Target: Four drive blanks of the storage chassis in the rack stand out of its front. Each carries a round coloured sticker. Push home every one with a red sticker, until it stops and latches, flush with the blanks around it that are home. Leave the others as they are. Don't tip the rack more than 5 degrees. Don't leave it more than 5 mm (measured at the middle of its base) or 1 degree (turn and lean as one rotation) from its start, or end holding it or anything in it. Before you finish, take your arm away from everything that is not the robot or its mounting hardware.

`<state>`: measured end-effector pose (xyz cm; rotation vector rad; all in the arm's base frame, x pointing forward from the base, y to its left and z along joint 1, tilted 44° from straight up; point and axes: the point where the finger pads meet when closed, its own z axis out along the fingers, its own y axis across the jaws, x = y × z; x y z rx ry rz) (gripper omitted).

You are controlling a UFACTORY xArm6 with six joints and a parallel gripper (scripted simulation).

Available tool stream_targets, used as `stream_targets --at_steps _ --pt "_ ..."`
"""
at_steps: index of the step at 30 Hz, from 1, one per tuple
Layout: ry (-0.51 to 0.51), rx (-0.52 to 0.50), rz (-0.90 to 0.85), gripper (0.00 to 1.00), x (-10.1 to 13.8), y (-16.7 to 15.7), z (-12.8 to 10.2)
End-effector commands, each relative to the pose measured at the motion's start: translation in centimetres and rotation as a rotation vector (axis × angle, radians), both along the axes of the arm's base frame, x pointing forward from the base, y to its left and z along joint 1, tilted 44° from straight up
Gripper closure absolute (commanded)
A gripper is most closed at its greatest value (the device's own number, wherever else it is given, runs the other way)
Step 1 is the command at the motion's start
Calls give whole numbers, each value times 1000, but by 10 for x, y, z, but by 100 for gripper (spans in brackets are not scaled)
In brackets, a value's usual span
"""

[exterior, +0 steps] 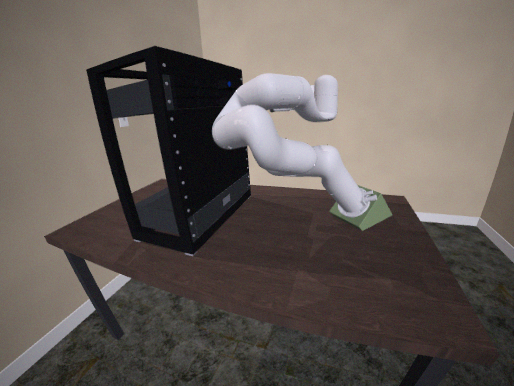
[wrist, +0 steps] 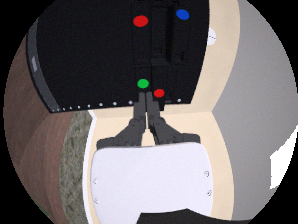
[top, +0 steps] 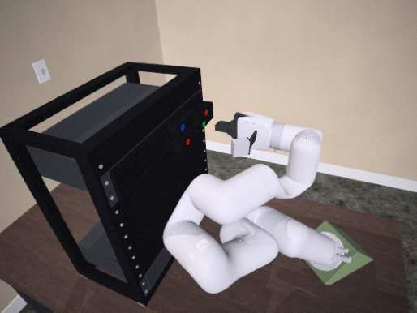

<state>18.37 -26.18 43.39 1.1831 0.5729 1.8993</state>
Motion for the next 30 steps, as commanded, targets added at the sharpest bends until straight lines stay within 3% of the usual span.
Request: stream_targets --at_steps 1,9,16,24,30 --pt "1 -2 -2 100 -8 17 9" --pt "0 -2 -2 100 -26 56 28" --pt "1 -2 -2 100 -33 71 35" --pt "1 -2 -2 100 -34 75 37" --pt "1 -2 -2 100 -22 74 43"
